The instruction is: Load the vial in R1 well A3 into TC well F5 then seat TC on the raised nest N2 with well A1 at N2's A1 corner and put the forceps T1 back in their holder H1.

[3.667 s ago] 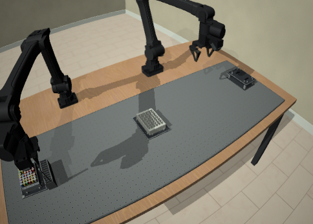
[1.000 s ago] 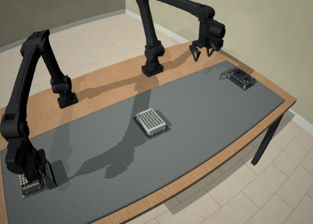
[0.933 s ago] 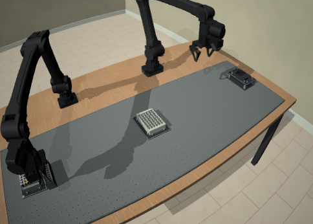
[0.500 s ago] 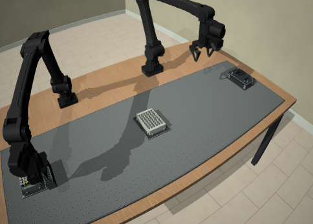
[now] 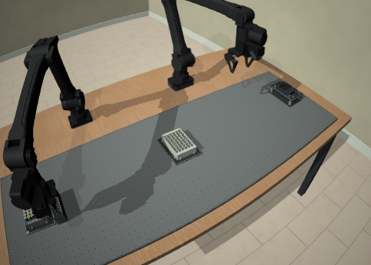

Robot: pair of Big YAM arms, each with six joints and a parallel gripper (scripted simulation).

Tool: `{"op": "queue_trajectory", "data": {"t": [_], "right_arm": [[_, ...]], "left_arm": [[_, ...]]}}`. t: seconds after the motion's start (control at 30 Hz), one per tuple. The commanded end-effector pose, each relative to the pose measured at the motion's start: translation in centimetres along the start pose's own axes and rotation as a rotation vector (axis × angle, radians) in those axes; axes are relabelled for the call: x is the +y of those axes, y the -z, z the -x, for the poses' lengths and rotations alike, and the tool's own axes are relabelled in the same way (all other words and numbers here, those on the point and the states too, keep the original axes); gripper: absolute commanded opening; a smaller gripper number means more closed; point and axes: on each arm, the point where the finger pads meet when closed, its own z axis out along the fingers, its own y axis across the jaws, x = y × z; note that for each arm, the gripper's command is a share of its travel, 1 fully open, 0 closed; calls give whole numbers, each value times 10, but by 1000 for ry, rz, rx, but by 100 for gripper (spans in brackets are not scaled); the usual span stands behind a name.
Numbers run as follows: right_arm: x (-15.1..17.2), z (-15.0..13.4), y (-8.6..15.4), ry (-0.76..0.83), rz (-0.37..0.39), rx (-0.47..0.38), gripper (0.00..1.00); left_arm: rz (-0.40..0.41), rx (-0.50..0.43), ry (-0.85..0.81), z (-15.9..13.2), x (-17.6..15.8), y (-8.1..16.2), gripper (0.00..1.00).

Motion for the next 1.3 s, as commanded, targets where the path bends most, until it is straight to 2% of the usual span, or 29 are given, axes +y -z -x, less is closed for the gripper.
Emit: {"op": "queue_trajectory", "data": {"t": [0.0,0.9,1.27], "right_arm": [[7,4,-18,4,10,17,24],[8,3,-18,3,11,19,24],[8,3,-18,3,11,19,15]], "left_arm": [[6,-31,-15,8,0,14,100],[6,-31,-15,8,0,14,100],[6,-31,-15,8,0,14,100]]}}
